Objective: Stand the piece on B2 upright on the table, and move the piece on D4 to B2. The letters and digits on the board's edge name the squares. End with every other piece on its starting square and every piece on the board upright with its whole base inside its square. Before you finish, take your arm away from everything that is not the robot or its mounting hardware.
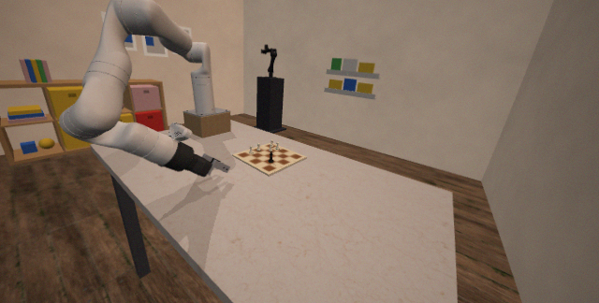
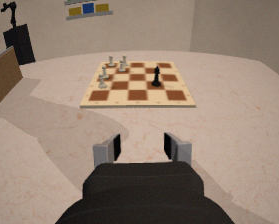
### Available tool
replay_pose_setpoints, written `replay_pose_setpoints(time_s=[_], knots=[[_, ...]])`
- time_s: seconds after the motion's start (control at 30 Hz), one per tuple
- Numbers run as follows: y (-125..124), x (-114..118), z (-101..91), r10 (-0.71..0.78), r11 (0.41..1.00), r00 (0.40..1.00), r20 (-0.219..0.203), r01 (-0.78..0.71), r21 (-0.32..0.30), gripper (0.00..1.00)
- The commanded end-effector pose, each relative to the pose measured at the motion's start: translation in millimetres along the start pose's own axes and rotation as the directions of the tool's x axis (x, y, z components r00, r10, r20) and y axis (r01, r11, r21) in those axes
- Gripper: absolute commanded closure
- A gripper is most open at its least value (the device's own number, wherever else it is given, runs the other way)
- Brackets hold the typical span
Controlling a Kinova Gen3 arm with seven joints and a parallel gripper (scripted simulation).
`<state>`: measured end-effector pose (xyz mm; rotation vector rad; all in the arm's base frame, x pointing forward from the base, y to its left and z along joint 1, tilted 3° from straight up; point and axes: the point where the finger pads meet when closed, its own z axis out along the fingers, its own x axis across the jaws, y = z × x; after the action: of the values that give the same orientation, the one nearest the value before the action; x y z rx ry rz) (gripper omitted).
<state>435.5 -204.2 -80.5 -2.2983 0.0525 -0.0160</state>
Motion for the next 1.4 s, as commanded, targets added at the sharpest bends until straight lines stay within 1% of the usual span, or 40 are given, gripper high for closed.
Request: replay_pose_setpoints(time_s=[0.0,0.1,0.4,0.53,0.73,0.9,0.97,1.03,1.13,1.2,1.27,1.3,1.37], knots=[[-6,2,-6.0,-0.003,1.000,1.000,-0.002,0.003,-0.002,0.00],[-9,2,-8.7,-0.003,1.000,1.000,-0.002,0.003,-0.002,0.00],[-53,4,-45.4,-0.003,1.000,1.000,-0.002,0.003,-0.002,0.00],[-65,5,-56.0,-0.003,1.000,1.000,-0.002,0.003,-0.002,0.00],[-68,5,-58.2,-0.003,1.000,1.000,-0.002,0.003,-0.002,0.00],[-68,4,-52.5,-0.022,1.000,1.000,0.013,0.022,-0.011,0.00],[-72,4,-47.7,-0.054,0.998,0.998,0.032,0.055,-0.029,0.00],[-76,4,-40.4,-0.106,0.992,0.992,0.065,0.110,-0.055,0.00],[-87,4,-25.5,-0.220,0.966,0.965,0.142,0.236,-0.102,0.00],[-87,4,-25.5,-0.220,0.966,0.965,0.142,0.236,-0.102,0.00],[-95,3,-14.0,-0.316,0.929,0.925,0.213,0.347,-0.130,0.00],[-100,3,-8.1,-0.367,0.901,0.895,0.253,0.410,-0.141,0.00],[-110,3,3.5,-0.472,0.826,0.813,0.341,0.543,-0.150,0.00]])
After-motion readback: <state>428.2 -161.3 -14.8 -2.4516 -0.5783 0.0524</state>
